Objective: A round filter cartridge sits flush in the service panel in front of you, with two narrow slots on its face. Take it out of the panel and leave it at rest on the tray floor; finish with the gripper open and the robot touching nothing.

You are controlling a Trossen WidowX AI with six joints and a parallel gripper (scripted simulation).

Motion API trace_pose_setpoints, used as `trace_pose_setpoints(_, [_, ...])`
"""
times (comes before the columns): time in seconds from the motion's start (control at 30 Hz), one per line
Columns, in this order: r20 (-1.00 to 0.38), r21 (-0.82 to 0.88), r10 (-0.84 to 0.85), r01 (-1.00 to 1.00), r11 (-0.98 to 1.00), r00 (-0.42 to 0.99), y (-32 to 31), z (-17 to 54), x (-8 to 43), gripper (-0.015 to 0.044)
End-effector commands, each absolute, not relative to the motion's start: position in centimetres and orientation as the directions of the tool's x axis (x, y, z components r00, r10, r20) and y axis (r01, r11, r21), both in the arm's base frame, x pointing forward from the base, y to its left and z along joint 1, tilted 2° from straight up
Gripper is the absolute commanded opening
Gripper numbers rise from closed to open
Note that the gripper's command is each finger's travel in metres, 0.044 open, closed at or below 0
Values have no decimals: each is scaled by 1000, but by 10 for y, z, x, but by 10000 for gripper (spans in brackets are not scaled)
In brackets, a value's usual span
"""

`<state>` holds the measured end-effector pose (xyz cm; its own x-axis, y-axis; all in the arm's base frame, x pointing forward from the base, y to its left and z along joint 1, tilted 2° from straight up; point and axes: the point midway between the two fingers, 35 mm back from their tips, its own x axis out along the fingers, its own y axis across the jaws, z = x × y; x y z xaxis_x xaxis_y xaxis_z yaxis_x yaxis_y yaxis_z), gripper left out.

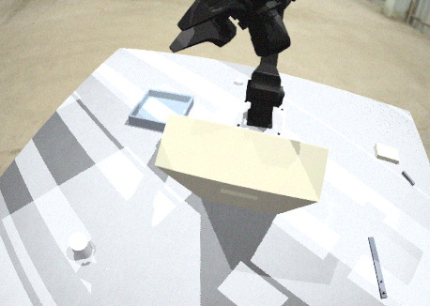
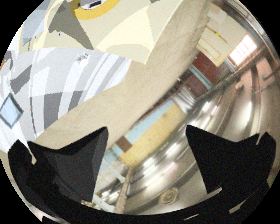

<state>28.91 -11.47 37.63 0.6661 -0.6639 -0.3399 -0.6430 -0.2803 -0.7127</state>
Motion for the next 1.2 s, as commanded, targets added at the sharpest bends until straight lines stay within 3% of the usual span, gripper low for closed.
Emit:
trace_pose_setpoints(0.0, [-342, -722, -659, -636, -271, 669, -114, 375, 289, 374])
trace_pose_setpoints(0.2, [-414, -903, -501, -410, 124, 760, -88, 342, 281, 216])
trace_pose_setpoints(0.33, [-462, -841, -368, -266, 472, 807, -67, 315, 273, 111])
trace_pose_setpoints(0.5, [-509, -532, -192, -132, 836, 839, -39, 283, 260, 111])
trace_pose_setpoints(0.63, [-527, -319, -105, -82, 944, 844, -26, 267, 253, 111])
trace_pose_setpoints(1.17, [-527, -311, -102, -80, 947, 844, -25, 267, 253, 111])
